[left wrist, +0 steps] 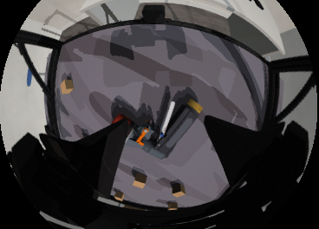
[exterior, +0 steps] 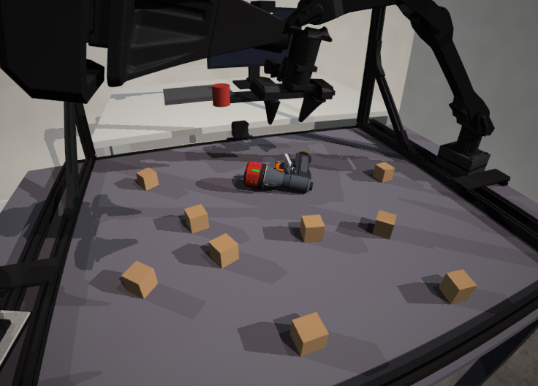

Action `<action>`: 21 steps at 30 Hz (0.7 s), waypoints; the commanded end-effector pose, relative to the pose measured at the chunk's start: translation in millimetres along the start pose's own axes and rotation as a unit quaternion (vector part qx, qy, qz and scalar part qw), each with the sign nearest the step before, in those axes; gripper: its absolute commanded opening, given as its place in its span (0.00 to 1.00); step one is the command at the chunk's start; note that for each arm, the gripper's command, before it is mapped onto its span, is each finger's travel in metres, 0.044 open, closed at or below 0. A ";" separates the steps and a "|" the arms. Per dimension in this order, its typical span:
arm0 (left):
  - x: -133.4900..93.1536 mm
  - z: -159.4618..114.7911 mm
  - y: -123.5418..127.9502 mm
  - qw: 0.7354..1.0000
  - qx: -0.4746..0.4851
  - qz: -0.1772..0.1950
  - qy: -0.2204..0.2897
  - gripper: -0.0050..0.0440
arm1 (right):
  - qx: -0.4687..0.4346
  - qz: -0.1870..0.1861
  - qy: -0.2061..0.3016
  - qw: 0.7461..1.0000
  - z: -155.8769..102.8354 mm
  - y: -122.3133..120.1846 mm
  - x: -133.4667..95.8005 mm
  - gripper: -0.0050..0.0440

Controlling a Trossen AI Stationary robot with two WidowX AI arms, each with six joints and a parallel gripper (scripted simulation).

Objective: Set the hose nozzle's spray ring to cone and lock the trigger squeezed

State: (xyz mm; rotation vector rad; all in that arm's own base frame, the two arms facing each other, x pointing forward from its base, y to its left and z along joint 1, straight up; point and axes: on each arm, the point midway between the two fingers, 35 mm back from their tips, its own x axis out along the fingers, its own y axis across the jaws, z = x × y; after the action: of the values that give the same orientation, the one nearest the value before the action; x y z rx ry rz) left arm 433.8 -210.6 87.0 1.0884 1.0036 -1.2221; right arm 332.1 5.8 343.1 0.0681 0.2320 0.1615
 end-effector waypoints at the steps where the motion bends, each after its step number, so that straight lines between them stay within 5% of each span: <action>1: 7.2 -6.5 -4.1 0.997 0.067 -0.015 0.023 0.92 | -0.005 -0.016 -0.031 0.999 10.6 -13.0 -10.5 0.92; 21: 9.1 -26.9 -18.2 0.949 0.297 -0.070 0.081 0.92 | -0.034 -0.077 -0.136 0.987 51.9 -51.1 -53.4 0.92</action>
State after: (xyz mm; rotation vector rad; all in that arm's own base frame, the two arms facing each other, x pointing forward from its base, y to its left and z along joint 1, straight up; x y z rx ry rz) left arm 418.0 -188.3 77.6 1.5756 0.8734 -1.5711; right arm 306.1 -51.4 397.1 0.0165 -0.0165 0.0175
